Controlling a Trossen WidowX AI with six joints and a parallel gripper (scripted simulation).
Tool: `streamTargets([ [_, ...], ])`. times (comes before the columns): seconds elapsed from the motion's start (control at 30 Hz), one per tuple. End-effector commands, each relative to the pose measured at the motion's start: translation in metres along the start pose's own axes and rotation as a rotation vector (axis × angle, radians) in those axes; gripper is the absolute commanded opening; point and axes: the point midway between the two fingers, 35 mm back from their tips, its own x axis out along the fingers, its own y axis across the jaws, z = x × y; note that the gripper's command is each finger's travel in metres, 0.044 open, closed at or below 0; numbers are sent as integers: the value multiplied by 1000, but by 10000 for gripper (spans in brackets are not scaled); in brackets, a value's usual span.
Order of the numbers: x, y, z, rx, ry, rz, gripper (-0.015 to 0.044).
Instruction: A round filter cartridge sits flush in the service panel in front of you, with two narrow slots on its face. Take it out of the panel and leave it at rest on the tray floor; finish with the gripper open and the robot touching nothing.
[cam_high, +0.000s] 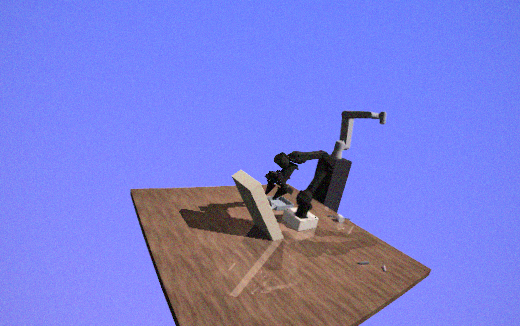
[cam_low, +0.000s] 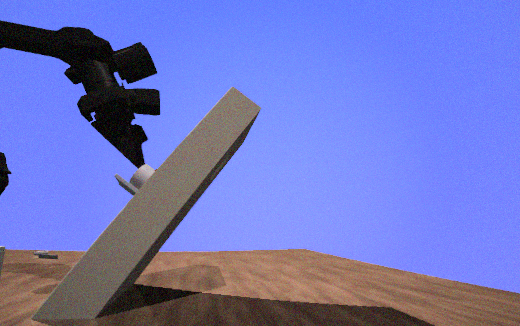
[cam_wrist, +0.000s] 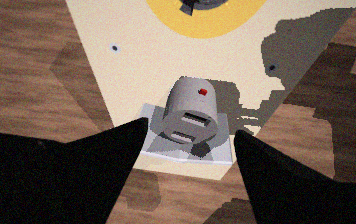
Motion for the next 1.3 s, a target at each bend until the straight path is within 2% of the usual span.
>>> streamTargets([
  [0.0,8,0,-1,4,4,3,305],
  [0.53,30,1,-2,4,4,3,305],
  [0.63,26,0,-1,1,1,2,226],
  [0.87,26,0,-1,1,1,2,179],
  [1.1,22,0,7,1,1,2,0],
  [1.27,16,0,21,1,1,3,0],
])
